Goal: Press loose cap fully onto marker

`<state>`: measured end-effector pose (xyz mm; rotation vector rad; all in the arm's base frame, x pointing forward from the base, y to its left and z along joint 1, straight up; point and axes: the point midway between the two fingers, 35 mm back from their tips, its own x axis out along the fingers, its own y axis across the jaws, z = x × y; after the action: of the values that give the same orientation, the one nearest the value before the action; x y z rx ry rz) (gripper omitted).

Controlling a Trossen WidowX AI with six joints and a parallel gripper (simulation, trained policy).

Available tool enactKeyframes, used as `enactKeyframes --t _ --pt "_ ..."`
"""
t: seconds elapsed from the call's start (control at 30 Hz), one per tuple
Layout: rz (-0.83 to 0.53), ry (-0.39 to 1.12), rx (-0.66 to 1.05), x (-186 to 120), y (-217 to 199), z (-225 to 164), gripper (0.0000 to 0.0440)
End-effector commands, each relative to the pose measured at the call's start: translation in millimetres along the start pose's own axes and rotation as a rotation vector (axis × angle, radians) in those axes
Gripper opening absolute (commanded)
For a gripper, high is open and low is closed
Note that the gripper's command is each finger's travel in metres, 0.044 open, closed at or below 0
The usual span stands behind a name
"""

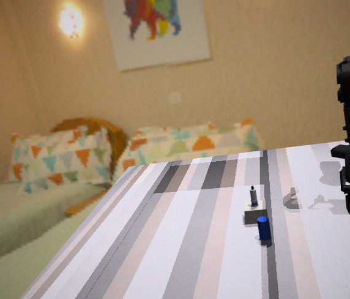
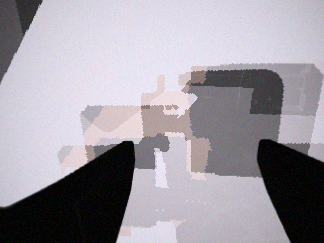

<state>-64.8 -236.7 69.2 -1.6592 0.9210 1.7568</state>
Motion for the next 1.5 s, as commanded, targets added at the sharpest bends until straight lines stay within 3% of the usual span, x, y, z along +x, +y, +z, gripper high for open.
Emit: enactKeyframes --t 0.0,0.8,1.47 --pt "0.012 0.023 -0.013 -4 3 -14 0.0273" --pt "0.061 0.113 -0.082 -21 -6 -75 0.0311" --pt "0.068 0.181 -0.137 -33 -32 -124 0.0314"
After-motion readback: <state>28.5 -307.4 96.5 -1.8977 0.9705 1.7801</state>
